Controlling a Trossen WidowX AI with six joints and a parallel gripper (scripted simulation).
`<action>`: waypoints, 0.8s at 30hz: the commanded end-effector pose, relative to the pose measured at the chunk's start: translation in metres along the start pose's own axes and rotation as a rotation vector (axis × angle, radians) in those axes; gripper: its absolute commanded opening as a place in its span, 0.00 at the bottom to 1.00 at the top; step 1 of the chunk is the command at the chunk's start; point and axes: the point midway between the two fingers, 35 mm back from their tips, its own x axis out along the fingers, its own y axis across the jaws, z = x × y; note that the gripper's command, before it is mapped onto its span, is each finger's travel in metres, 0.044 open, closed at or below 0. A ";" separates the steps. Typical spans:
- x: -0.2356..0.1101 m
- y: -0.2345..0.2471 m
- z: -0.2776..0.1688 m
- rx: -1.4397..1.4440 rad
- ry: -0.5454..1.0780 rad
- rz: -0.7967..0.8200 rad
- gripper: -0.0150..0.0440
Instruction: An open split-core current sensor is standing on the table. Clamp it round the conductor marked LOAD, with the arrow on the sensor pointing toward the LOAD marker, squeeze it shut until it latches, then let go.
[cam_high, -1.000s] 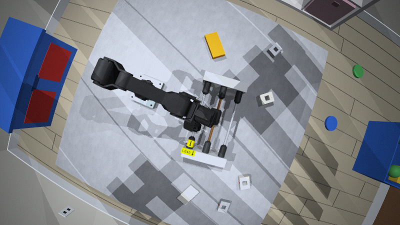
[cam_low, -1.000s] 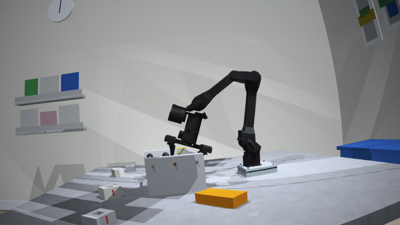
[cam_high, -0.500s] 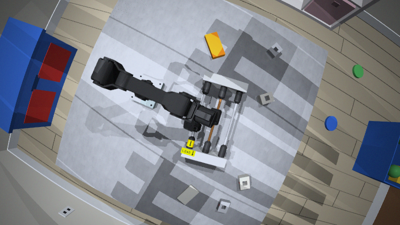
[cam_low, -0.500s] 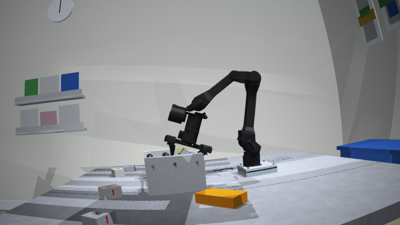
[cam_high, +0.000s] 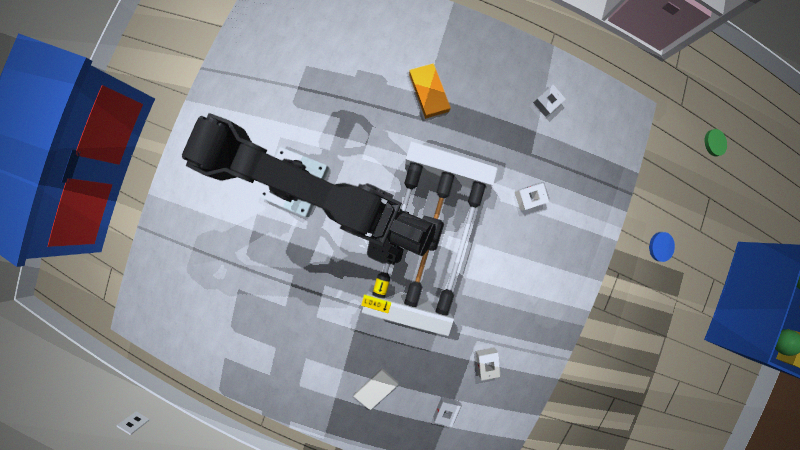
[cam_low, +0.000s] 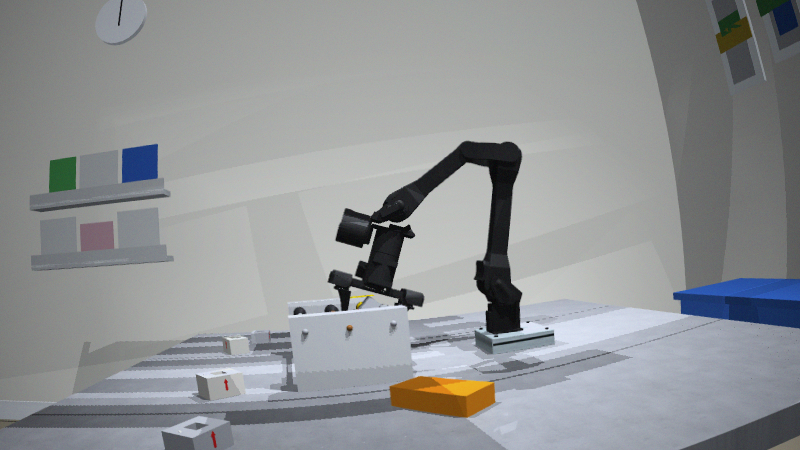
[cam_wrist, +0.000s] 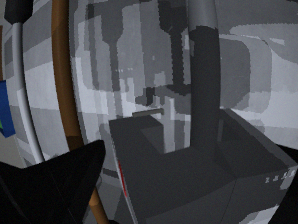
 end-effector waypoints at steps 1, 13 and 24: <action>0.000 0.000 0.000 0.000 0.000 -0.001 0.94; 0.000 0.000 0.000 0.000 0.000 -0.001 0.80; 0.000 0.000 0.000 0.000 0.000 -0.001 0.51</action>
